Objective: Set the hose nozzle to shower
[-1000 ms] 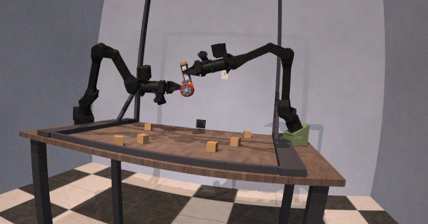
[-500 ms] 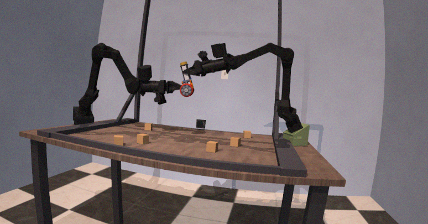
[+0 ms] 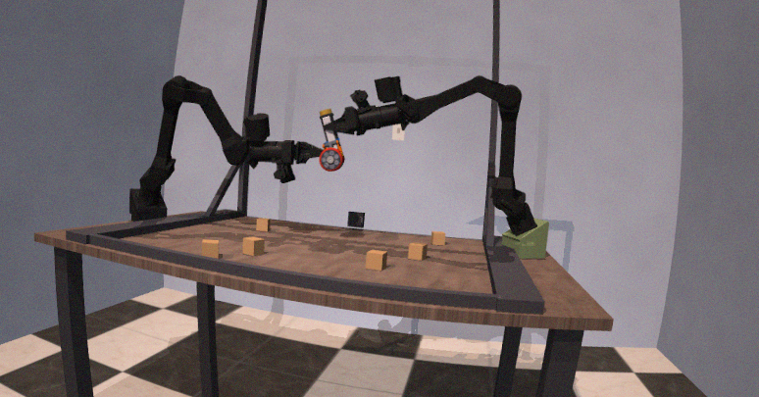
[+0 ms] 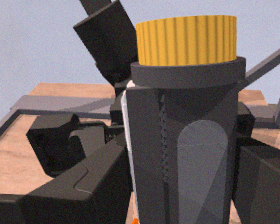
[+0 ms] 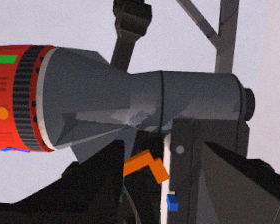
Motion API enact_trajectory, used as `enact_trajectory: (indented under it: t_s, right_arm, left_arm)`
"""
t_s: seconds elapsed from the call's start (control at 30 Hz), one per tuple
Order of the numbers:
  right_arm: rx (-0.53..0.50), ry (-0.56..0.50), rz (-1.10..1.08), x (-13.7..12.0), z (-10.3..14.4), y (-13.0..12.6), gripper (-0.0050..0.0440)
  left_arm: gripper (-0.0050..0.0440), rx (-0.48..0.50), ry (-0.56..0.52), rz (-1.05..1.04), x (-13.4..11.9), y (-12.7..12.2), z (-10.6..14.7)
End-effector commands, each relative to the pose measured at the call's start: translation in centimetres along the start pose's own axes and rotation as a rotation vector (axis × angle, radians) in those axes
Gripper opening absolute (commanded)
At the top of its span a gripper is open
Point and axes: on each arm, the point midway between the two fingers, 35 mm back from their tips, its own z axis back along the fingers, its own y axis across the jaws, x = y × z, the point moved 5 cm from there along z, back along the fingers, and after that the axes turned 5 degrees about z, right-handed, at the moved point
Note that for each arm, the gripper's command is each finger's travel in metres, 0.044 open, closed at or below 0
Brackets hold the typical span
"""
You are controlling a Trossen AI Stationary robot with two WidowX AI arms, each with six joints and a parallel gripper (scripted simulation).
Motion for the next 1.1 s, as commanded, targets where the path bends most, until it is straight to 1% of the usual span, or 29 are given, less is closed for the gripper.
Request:
enact_trajectory:
  t_s: [0.0,0.63,0.67,1.07]
  right_arm:
    - [0.003,0.033,-0.004,-1.5,0.1,0.1,0.0173]
    - [0.008,0.041,-0.005,-3.0,0.3,0.3,0.0173]
    - [0.000,0.034,-0.005,-2.6,0.4,0.0,0.0173]
    - [0.000,0.034,-0.005,-2.6,0.4,0.0,0.0173]
  left_arm:
    - [0.0170,0.011,-0.035,0.005,1.3,0.4,0.4]
    - [0.0170,0.011,-0.035,0.005,1.3,0.4,0.4]
    - [0.0170,0.011,-0.035,0.005,1.3,0.4,0.4]
    - [0.0170,0.011,-0.035,0.005,1.3,0.4,0.4]
